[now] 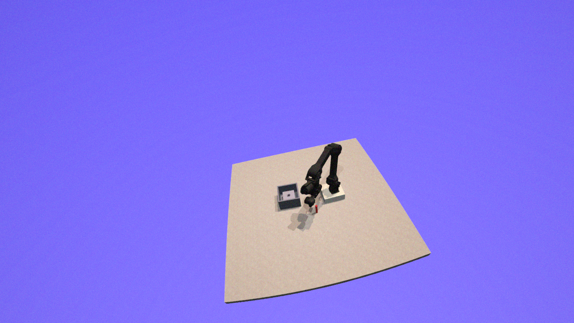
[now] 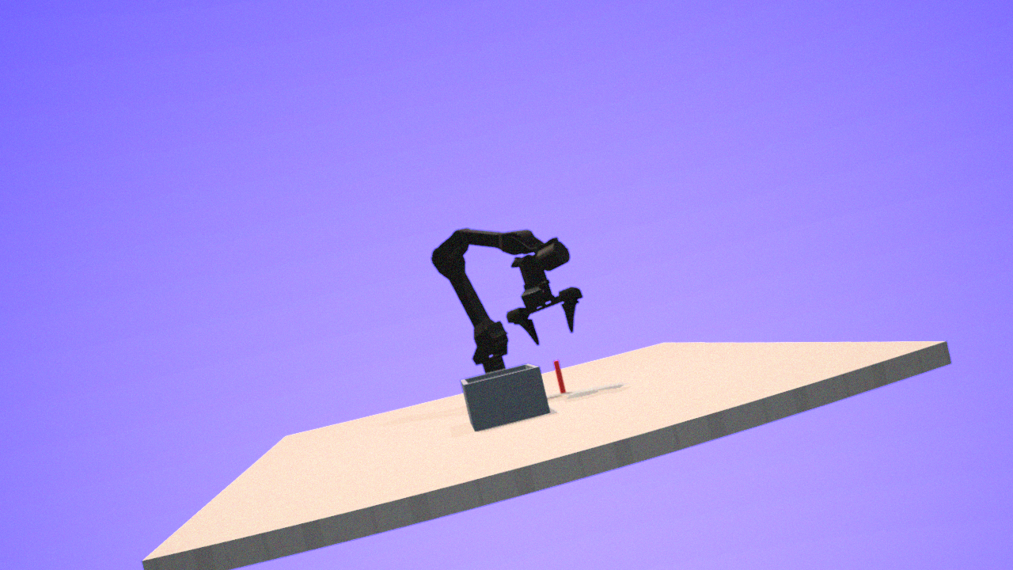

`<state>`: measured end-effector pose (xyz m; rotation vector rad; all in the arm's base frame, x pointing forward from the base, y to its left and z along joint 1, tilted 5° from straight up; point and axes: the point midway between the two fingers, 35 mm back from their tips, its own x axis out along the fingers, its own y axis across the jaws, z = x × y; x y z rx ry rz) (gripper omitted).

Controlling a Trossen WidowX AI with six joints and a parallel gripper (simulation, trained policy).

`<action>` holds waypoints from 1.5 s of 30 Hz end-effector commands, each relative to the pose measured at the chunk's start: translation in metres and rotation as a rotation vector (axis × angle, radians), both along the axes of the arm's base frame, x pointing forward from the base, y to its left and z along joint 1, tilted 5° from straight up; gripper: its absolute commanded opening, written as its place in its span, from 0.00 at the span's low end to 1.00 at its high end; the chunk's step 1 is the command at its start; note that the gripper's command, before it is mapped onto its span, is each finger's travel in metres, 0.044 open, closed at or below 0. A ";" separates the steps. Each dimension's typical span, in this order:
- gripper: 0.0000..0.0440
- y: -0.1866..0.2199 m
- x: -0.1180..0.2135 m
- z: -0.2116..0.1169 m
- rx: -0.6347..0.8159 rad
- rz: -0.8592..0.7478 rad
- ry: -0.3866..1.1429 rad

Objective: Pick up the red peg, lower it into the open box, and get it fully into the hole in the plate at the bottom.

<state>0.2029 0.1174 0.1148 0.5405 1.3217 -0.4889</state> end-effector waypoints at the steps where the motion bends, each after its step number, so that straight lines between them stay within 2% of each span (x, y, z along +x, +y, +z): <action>1: 1.00 -0.008 -0.008 -0.021 -0.042 -0.075 0.087; 8: 1.00 -0.013 -0.012 -0.052 -0.061 -0.171 0.134; 19: 0.97 -0.010 -0.014 -0.098 -0.029 -0.273 0.119; 24: 0.75 -0.012 -0.020 -0.112 -0.022 -0.317 0.138; 37: 0.00 -0.011 -0.023 -0.116 0.031 -0.353 0.222; 45: 0.00 -0.020 -0.014 -0.098 0.010 -0.302 0.145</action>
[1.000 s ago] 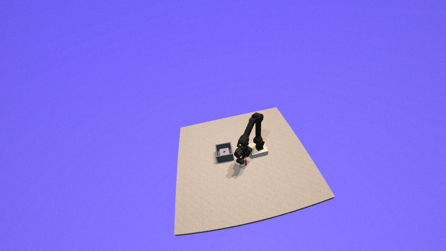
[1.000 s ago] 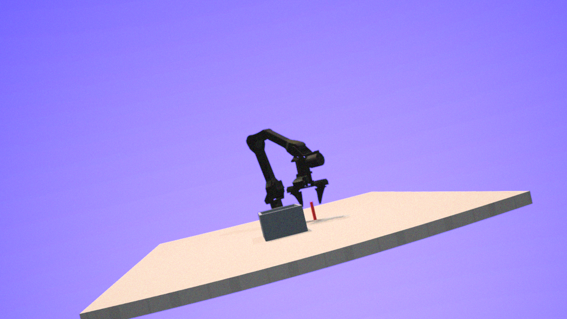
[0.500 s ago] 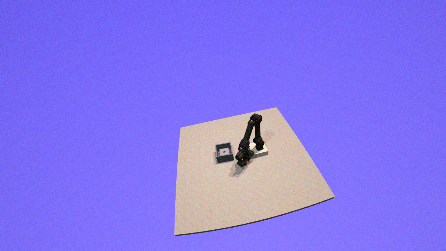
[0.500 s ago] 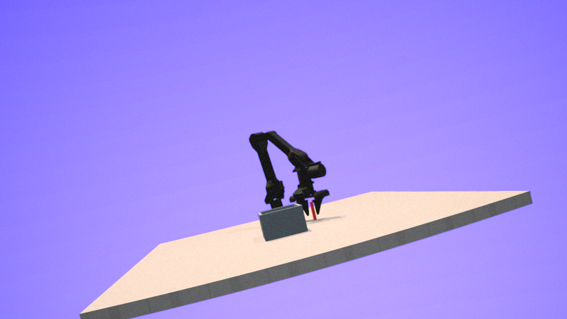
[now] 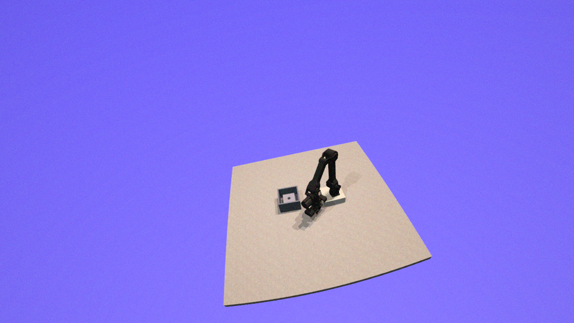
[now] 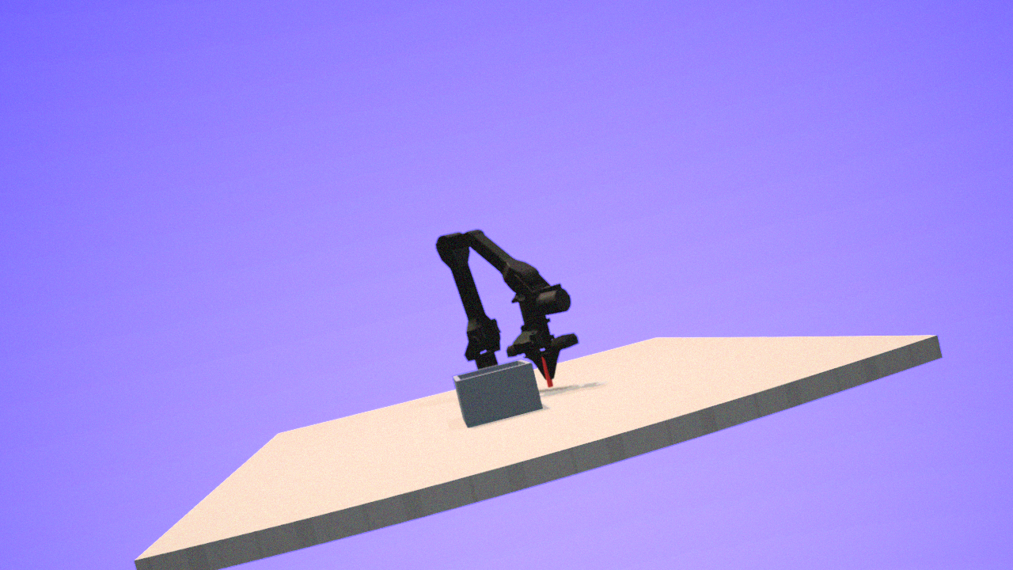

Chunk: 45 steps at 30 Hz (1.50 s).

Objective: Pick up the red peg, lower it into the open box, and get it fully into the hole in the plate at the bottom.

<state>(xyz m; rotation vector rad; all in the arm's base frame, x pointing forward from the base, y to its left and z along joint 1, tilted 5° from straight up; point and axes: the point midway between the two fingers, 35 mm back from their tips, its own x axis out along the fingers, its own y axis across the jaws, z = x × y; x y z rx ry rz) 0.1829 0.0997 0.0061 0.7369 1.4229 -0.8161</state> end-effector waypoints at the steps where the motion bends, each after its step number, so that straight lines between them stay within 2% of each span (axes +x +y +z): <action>1: 0.00 -0.004 0.007 0.014 -0.010 0.030 -0.052; 13: 0.00 -0.020 0.023 0.054 -0.060 0.125 -0.157; 29: 0.00 -0.048 0.062 0.117 -0.122 0.179 -0.281; 45: 0.00 -0.098 0.097 0.125 -0.150 0.097 -0.309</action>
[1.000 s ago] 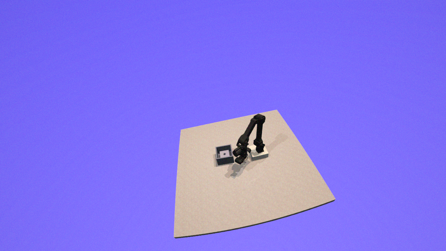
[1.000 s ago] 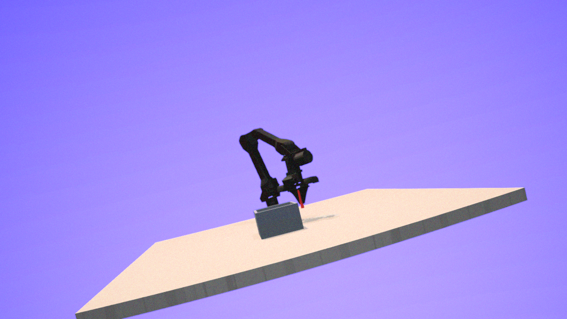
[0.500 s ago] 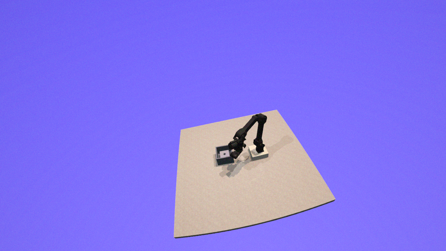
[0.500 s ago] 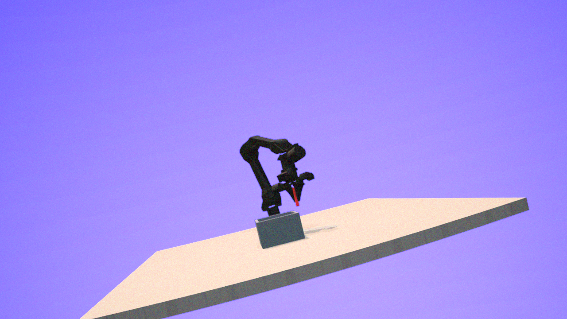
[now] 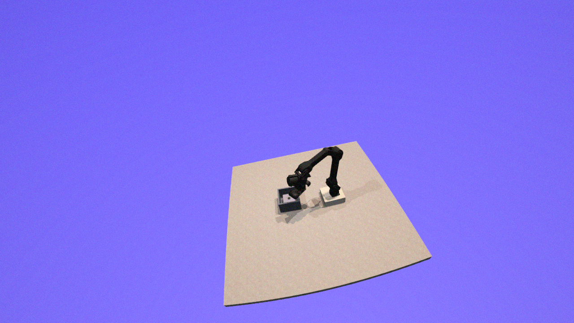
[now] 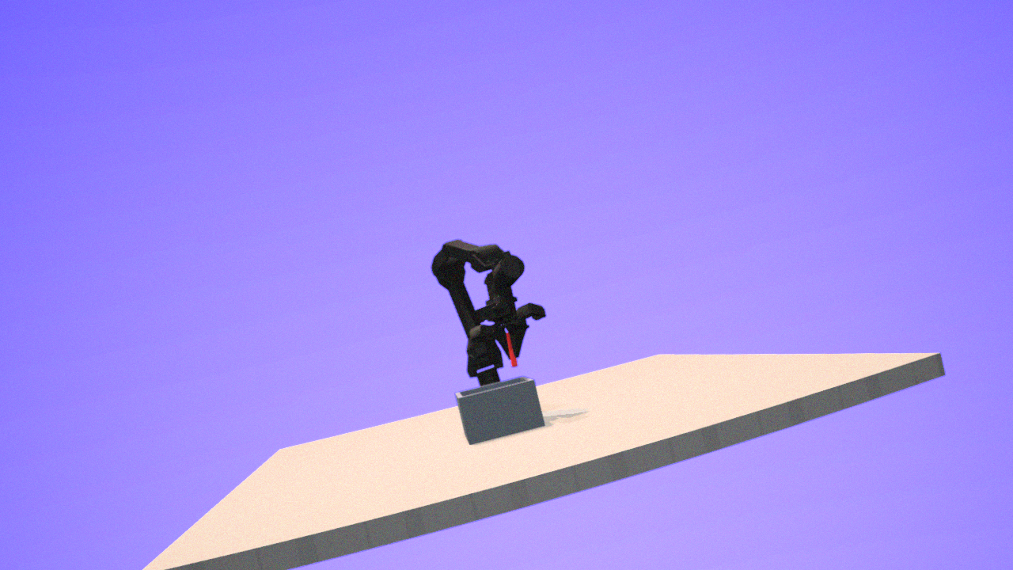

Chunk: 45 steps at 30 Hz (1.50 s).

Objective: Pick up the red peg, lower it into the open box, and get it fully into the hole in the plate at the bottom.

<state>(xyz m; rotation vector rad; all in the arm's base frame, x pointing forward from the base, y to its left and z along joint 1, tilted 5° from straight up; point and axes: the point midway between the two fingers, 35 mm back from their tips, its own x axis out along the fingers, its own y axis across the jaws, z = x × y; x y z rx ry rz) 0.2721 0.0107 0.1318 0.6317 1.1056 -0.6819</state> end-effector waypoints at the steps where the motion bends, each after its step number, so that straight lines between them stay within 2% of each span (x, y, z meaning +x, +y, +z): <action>1: 0.00 -0.012 0.010 -0.001 0.002 -0.020 -0.006; 22: 0.02 -0.066 0.048 -0.022 0.028 -0.130 -0.027; 35: 0.01 -0.079 0.057 -0.053 0.055 -0.141 0.038; 37: 0.06 -0.080 0.058 -0.058 0.054 -0.136 0.052; 42: 0.31 -0.084 0.060 -0.066 0.047 -0.115 0.080; 45: 0.36 -0.086 0.060 -0.069 0.041 -0.100 0.108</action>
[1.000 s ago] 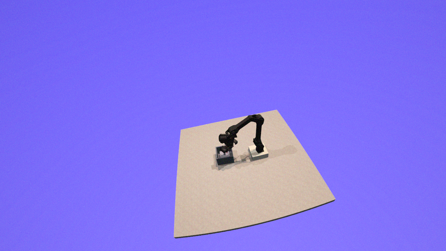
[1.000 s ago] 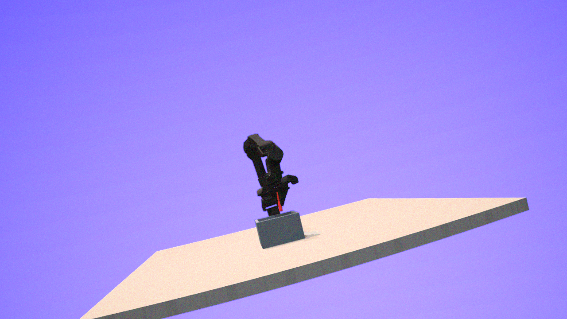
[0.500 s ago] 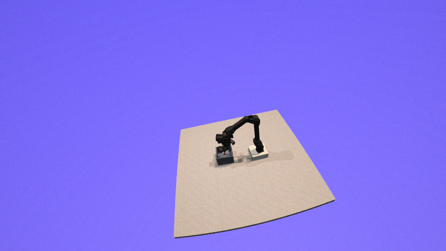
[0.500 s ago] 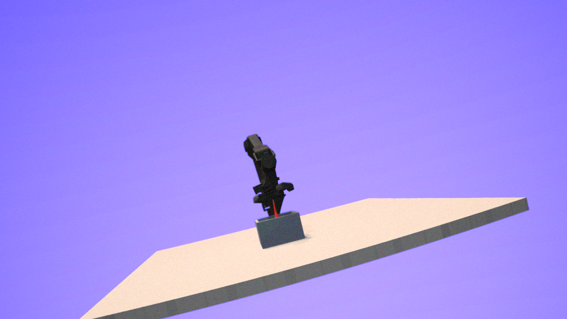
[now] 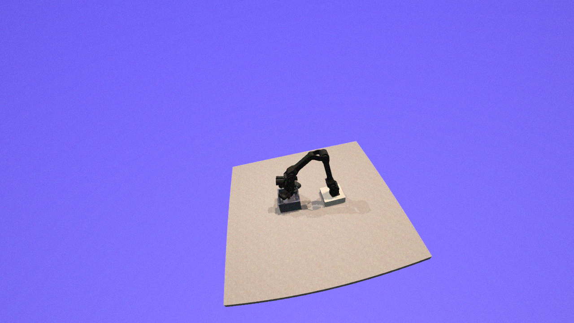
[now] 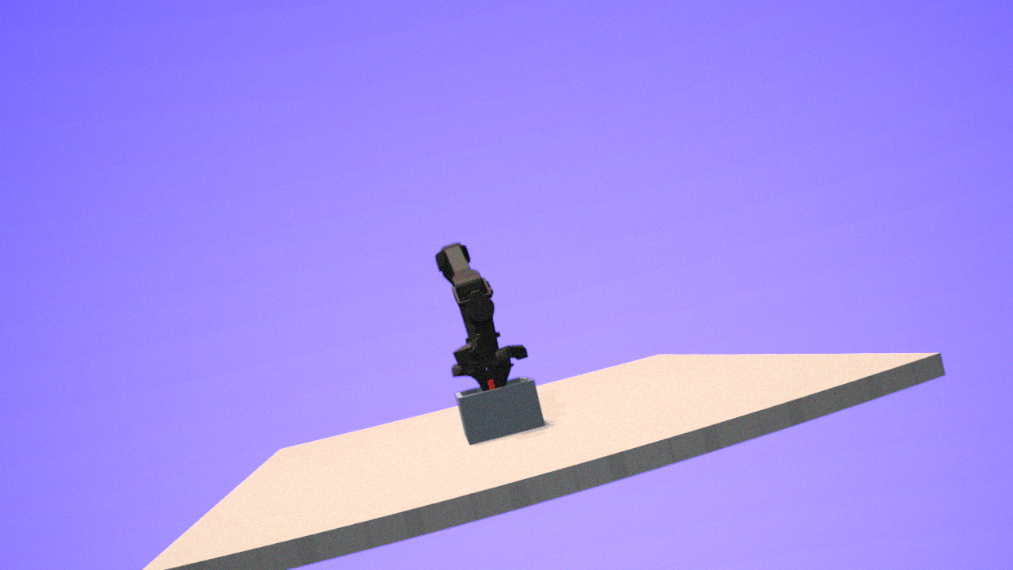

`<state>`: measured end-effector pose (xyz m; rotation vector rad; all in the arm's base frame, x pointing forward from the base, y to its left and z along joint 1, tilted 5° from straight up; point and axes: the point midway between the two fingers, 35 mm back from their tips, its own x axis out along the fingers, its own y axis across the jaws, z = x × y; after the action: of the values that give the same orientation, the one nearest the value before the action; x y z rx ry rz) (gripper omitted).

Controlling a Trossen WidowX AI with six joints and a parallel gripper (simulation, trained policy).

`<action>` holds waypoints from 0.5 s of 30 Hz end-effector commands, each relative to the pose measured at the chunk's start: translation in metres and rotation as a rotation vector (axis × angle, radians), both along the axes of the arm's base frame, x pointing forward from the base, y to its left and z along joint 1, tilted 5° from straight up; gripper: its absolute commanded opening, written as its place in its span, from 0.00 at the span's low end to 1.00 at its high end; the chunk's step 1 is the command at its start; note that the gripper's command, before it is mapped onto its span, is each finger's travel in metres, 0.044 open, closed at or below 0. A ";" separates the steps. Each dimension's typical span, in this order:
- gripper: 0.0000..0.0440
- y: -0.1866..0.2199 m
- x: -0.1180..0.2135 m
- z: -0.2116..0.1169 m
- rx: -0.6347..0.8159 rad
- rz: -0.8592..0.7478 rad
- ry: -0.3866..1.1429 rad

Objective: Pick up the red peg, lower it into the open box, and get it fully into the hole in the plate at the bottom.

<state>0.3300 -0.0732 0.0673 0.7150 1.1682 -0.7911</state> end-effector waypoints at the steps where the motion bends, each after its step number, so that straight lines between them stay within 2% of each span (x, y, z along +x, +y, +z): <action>1: 0.36 -0.003 0.003 -0.005 -0.002 0.020 0.030; 5: 0.37 -0.006 0.014 -0.001 -0.011 0.036 0.027; 9: 0.43 -0.008 0.025 0.001 -0.014 0.057 0.026; 12: 0.51 -0.011 0.032 0.003 -0.018 0.071 0.025; 15: 0.65 -0.014 0.039 0.004 -0.025 0.081 0.025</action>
<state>0.3612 -0.0830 0.0714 0.6535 1.1959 -0.7510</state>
